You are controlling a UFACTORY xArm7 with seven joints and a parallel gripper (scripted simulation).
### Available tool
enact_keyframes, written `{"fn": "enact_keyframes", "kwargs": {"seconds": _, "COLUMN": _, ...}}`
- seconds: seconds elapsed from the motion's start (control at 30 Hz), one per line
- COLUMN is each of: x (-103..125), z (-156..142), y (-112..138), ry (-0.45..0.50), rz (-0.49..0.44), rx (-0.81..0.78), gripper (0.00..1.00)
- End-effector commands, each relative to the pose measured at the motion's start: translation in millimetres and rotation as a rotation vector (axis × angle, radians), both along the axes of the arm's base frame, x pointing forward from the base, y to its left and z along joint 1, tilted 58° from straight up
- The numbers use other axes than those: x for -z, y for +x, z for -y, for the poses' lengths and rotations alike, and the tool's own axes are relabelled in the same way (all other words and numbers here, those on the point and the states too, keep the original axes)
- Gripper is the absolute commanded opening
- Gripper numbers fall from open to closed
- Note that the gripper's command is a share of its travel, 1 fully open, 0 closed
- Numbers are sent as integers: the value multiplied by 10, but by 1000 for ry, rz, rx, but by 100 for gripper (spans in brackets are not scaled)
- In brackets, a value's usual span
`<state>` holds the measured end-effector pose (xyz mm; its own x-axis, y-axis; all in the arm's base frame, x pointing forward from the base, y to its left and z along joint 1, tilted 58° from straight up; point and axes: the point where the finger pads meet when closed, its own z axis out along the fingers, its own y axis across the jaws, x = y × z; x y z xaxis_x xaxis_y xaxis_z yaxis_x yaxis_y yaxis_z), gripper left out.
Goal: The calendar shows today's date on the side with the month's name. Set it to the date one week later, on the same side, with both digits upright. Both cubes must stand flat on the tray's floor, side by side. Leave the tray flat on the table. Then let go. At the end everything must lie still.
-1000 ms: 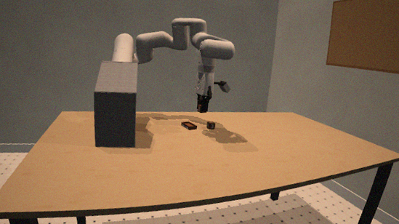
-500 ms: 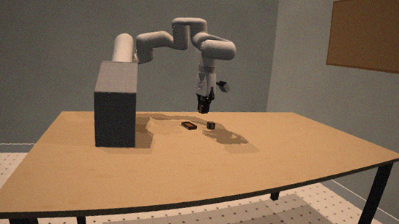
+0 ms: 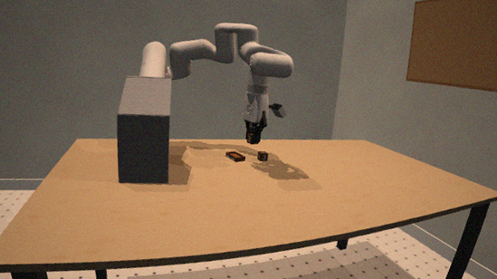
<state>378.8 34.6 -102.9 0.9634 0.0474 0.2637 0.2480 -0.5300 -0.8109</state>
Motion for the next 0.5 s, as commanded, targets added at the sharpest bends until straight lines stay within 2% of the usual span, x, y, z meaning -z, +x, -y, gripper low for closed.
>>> {"fn": "enact_keyframes", "kwargs": {"seconds": 0.0, "x": 96, "z": -136, "y": 23, "ry": -2, "rz": 1, "rx": 2, "gripper": 29}}
{"fn": "enact_keyframes", "kwargs": {"seconds": 0.47, "x": 385, "z": -594, "y": 78, "ry": -2, "rz": 1, "rx": 2, "gripper": 29}}
